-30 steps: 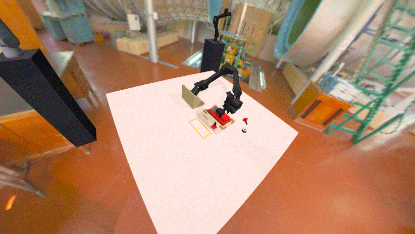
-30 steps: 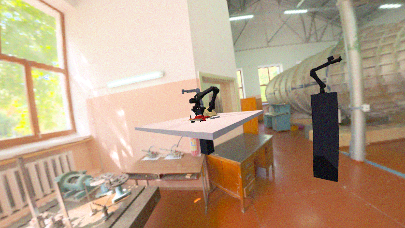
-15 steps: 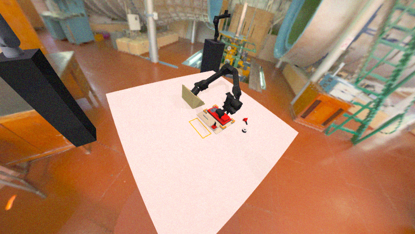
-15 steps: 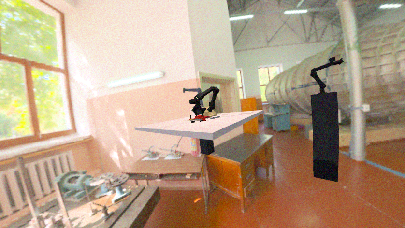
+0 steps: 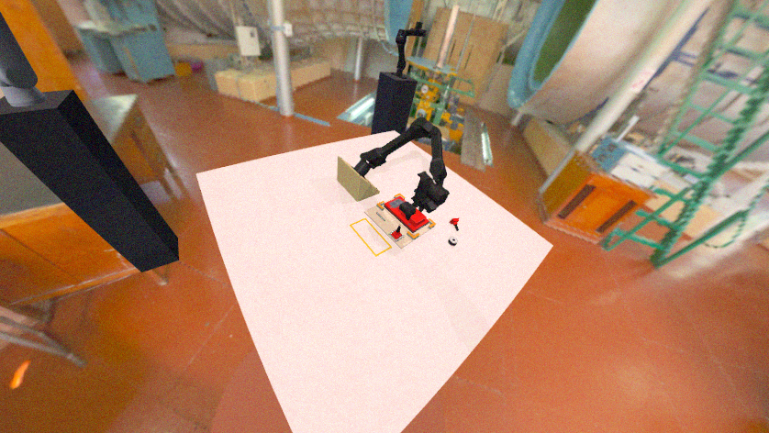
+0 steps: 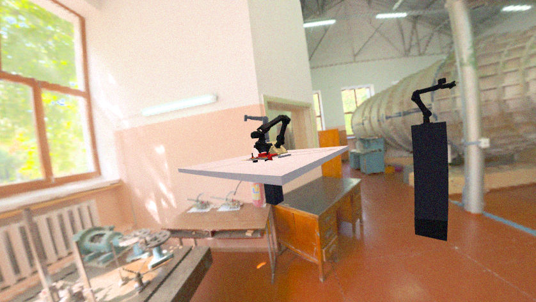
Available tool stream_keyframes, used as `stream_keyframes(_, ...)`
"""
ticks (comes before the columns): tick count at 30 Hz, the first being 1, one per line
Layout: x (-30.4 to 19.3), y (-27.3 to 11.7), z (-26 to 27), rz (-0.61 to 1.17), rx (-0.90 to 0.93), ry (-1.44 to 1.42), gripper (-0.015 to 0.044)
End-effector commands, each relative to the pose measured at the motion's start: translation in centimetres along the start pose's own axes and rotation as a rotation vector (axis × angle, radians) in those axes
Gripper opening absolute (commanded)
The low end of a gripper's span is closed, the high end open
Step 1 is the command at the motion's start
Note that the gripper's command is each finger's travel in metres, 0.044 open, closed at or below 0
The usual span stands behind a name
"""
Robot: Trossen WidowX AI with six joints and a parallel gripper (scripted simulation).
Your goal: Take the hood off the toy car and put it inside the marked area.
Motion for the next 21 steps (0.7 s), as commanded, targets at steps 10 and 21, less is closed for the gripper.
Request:
stream_keyframes(10, 0.0, -0.06, 0.0, 0.0, 0.0, -0.001, 0.0222)
stream_keyframes(21, 0.03, -0.7, -0.01, 0.0, -0.001, 0.0, 0.0)
Point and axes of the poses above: the point midway between the two fingers, 35 mm back from their tips, its own y axis out along the fingers, its own z axis across the jaws, x = y × z, the point moved 9 cm from there along -y, back along the fingers, and after that the axes turned 4 degrees about y, right-handed, at the moved point
